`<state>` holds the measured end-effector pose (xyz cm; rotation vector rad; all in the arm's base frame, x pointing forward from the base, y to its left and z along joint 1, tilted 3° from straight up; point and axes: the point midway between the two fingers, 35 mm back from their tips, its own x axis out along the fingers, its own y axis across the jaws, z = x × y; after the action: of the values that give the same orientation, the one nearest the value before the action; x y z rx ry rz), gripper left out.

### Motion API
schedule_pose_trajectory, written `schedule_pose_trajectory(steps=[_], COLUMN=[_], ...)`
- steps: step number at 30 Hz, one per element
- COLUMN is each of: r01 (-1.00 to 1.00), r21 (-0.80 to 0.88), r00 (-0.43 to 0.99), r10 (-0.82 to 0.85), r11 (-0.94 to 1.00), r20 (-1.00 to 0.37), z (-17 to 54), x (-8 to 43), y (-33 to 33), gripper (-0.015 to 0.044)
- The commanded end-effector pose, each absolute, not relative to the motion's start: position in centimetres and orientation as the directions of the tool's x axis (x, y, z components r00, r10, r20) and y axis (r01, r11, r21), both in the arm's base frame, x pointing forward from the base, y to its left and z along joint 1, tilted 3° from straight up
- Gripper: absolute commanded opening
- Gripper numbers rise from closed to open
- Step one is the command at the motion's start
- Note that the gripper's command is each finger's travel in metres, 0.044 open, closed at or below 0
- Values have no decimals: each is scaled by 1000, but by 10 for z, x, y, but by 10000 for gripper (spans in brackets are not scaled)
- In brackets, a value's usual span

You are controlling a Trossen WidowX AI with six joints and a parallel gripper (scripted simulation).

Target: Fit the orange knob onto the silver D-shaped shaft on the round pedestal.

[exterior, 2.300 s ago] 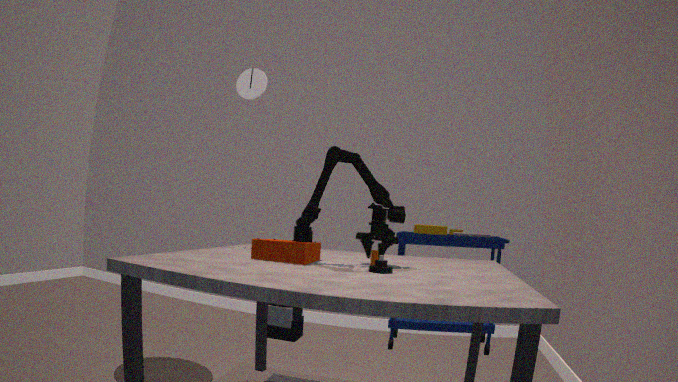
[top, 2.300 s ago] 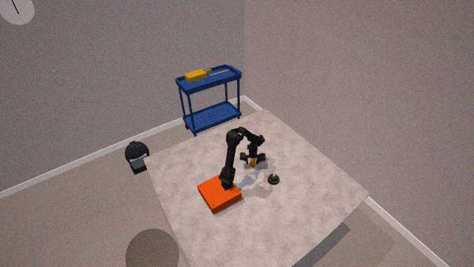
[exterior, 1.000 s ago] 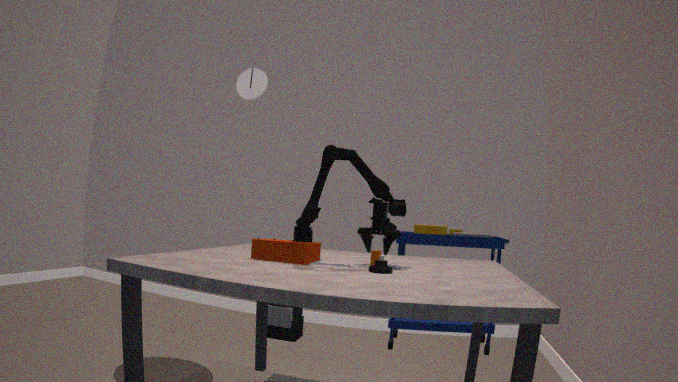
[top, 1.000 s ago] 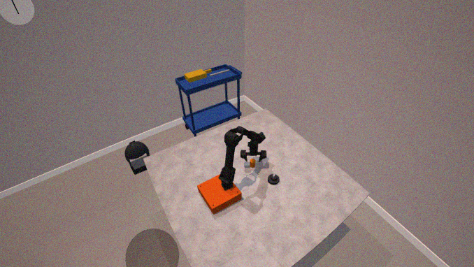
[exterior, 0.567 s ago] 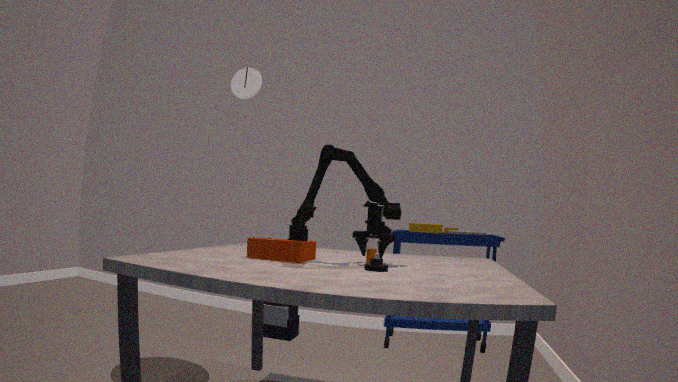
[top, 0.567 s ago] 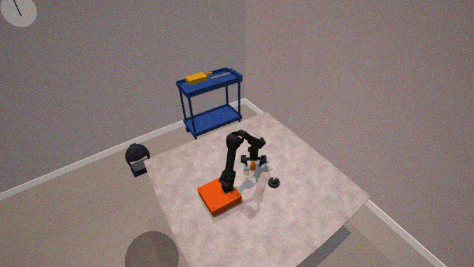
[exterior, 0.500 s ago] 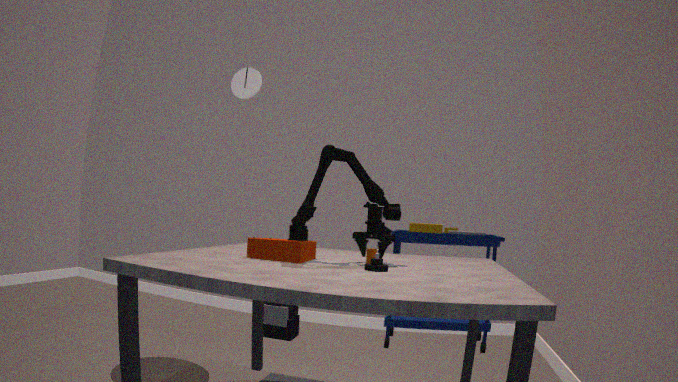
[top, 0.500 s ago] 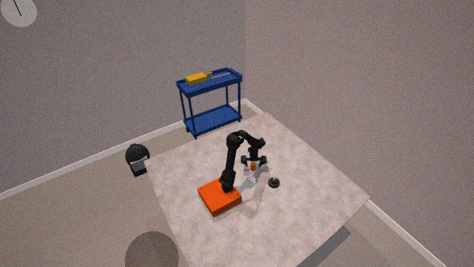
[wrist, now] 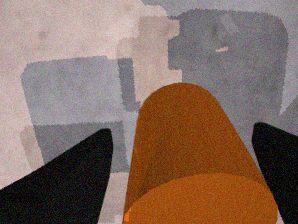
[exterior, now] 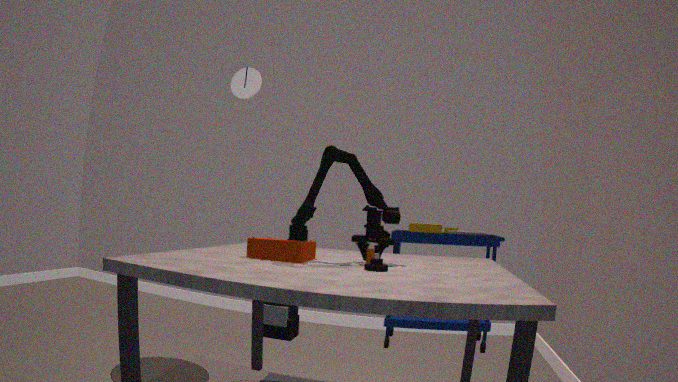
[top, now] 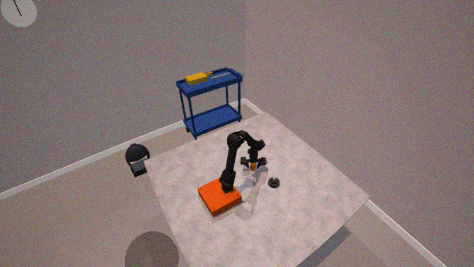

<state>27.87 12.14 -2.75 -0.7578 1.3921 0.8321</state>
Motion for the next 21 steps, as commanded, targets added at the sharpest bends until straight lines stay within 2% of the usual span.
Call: schedule_pose_trajectory(steps=[1, 3, 8, 13, 21], r01=[-853, -853, -853, -853, -853], r21=[29, 29, 29, 29, 28], r00=[1, 1, 1, 1, 2], r10=[57, 57, 57, 57, 57], r11=[521, 521, 521, 521, 522], r20=[-998, -998, -998, -998, -998], z=[-28, -28, -28, -21, 2], x=[279, 279, 279, 280, 285], y=[122, 122, 122, 122, 123], gripper=[204, 151, 118, 0, 0])
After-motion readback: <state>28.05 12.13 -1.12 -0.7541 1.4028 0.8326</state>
